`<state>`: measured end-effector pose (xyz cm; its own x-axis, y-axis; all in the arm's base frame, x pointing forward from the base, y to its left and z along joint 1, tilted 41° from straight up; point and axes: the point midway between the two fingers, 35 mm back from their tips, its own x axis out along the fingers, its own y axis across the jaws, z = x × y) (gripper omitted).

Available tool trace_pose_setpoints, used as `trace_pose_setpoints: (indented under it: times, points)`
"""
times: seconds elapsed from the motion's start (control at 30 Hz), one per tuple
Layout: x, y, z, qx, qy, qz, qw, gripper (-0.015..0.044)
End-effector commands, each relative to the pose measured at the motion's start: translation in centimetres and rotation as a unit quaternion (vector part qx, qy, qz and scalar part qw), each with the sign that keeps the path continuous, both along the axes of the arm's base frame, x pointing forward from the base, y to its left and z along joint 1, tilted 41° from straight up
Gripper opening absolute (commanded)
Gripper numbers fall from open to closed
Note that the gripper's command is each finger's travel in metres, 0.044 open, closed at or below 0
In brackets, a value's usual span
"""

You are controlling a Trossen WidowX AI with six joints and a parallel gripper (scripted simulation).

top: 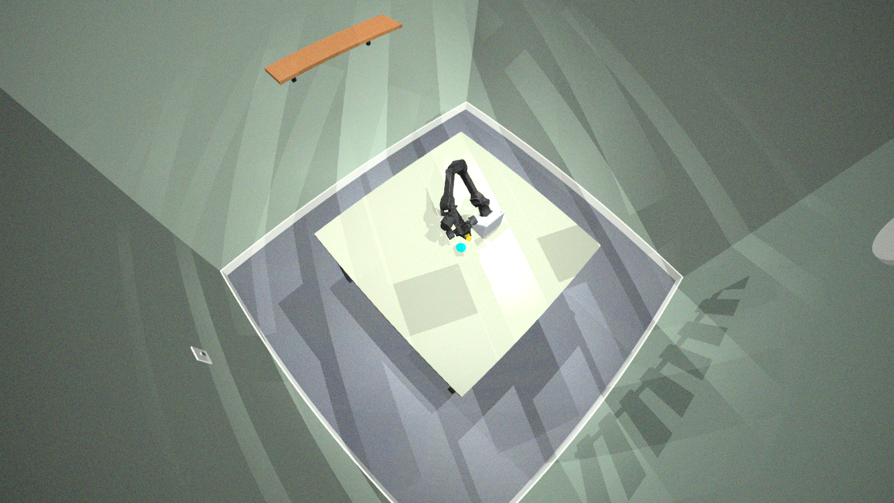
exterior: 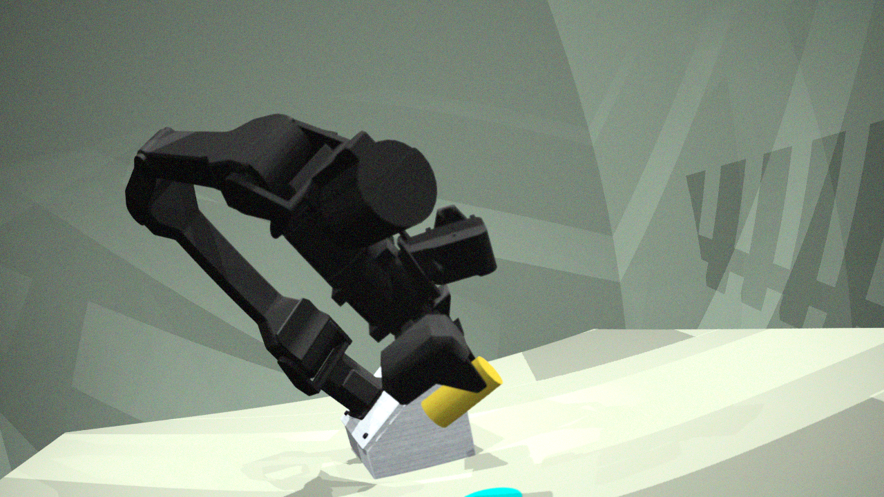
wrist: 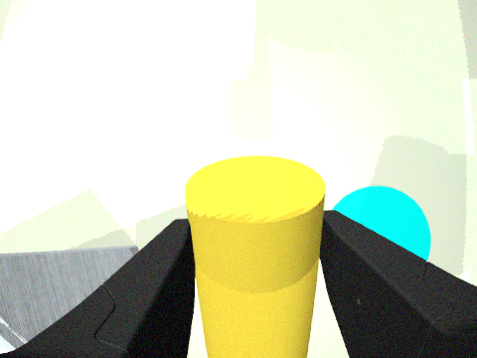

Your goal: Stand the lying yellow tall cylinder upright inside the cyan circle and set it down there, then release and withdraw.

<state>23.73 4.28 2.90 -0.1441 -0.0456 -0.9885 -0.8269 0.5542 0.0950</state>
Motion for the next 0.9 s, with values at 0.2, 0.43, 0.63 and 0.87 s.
trace_pose_setpoints:
  times: [0.2,0.43,0.63,0.87]
  points:
    - [-0.02,0.1,0.09,0.037,-0.016,0.002,0.999,0.0105]
    - [-0.02,0.07,0.09,0.061,-0.027,0.002,0.998,0.0105]
    - [-0.01,0.05,0.12,0.081,-0.038,0.004,0.996,0.0105]
    - [0.02,0.02,0.18,0.103,-0.051,0.006,0.993,0.0105]
